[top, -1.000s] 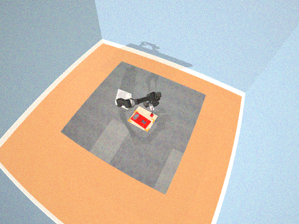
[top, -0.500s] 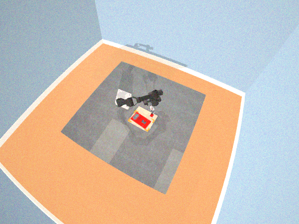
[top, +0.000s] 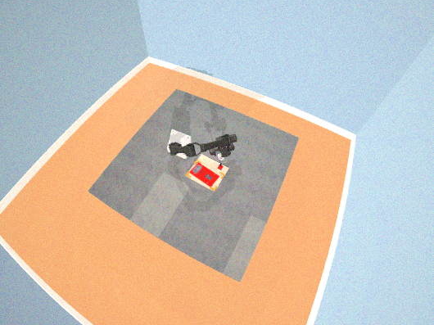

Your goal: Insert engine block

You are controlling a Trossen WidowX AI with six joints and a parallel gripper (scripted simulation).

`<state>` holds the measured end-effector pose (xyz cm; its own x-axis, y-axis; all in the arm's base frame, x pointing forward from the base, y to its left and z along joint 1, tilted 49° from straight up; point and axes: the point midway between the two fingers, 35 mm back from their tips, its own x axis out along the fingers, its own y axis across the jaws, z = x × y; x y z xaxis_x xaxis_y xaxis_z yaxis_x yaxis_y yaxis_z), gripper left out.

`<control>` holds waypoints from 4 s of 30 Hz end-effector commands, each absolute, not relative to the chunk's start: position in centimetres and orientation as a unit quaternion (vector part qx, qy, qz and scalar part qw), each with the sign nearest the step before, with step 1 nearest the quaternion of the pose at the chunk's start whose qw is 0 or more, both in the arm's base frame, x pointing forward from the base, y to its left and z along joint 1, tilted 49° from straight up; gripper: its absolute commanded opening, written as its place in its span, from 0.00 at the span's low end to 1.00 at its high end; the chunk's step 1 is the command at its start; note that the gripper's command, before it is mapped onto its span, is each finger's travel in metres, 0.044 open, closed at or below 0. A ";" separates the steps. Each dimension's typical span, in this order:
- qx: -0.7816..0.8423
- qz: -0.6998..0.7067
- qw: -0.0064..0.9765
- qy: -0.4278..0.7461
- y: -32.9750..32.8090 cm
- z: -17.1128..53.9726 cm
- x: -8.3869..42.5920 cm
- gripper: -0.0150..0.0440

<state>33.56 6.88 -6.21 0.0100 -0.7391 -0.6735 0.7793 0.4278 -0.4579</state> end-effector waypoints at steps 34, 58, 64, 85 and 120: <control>0.016 -0.536 0.709 0.458 4.1 -8.7 33.5 0.50; 0.018 -0.534 0.710 0.460 7.6 -6.0 34.0 0.25; 0.018 -0.533 0.710 0.460 9.1 -4.8 34.0 0.25; 0.017 -0.535 0.709 0.460 13.5 -0.4 33.3 0.25; -0.092 -0.445 0.705 0.545 4.0 4.6 34.6 0.25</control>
